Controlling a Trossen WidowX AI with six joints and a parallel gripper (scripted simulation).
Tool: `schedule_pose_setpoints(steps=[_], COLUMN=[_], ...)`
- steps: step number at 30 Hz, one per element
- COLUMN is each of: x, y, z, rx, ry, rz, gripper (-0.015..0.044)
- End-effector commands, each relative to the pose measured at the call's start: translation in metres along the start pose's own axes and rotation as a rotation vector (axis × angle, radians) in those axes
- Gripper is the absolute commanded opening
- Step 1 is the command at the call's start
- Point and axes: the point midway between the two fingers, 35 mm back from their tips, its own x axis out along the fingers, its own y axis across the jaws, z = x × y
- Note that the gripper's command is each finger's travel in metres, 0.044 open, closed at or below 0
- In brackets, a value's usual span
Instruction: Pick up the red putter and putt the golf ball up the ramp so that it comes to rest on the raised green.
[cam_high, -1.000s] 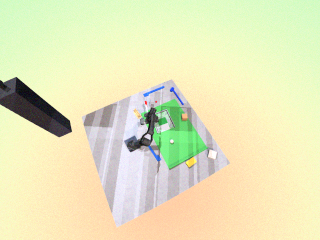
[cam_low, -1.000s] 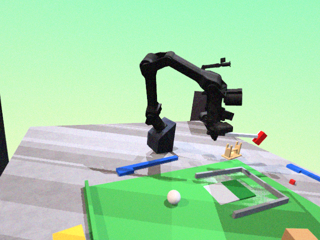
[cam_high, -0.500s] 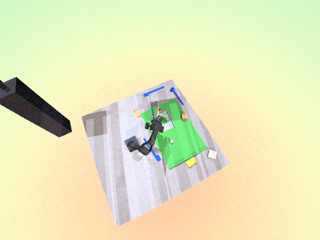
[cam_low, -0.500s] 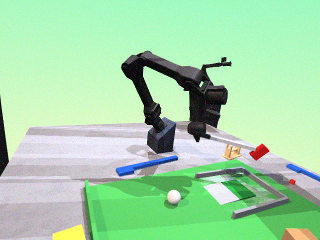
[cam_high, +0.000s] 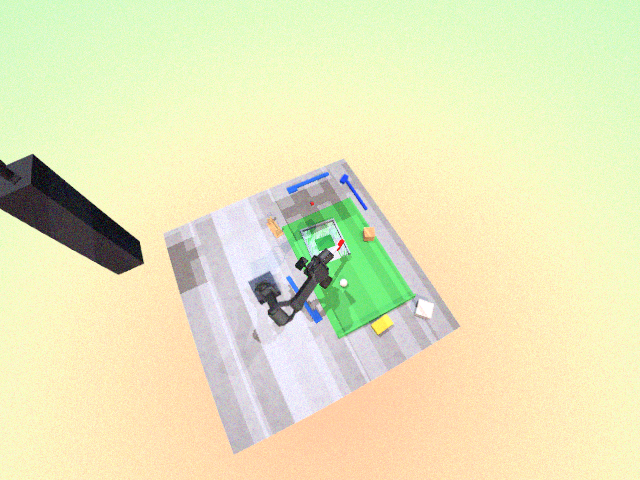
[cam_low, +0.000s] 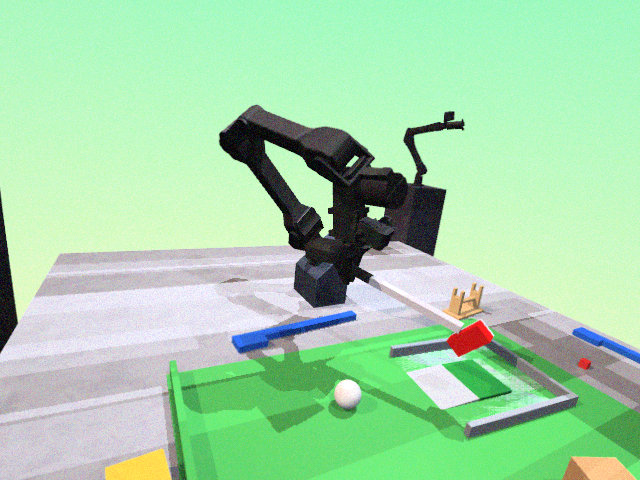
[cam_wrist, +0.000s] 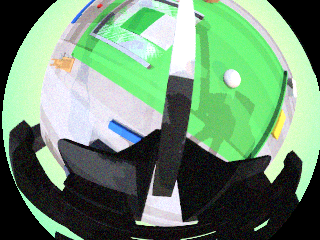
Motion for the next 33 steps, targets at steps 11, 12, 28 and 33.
schedule_pose_setpoints(steps=[11,12,28,33], x=[-0.01,-0.011,0.003,0.023], y=[-0.05,-0.052,-0.064,-0.066], z=[-0.072,-0.078,-0.104,-0.106], rx=[0.395,0.422,0.547,0.547], ry=[0.04,0.043,0.057,0.057], rz=[-0.083,-0.089,-0.118,-0.121], gripper=[0.0,0.0,0.0,0.0])
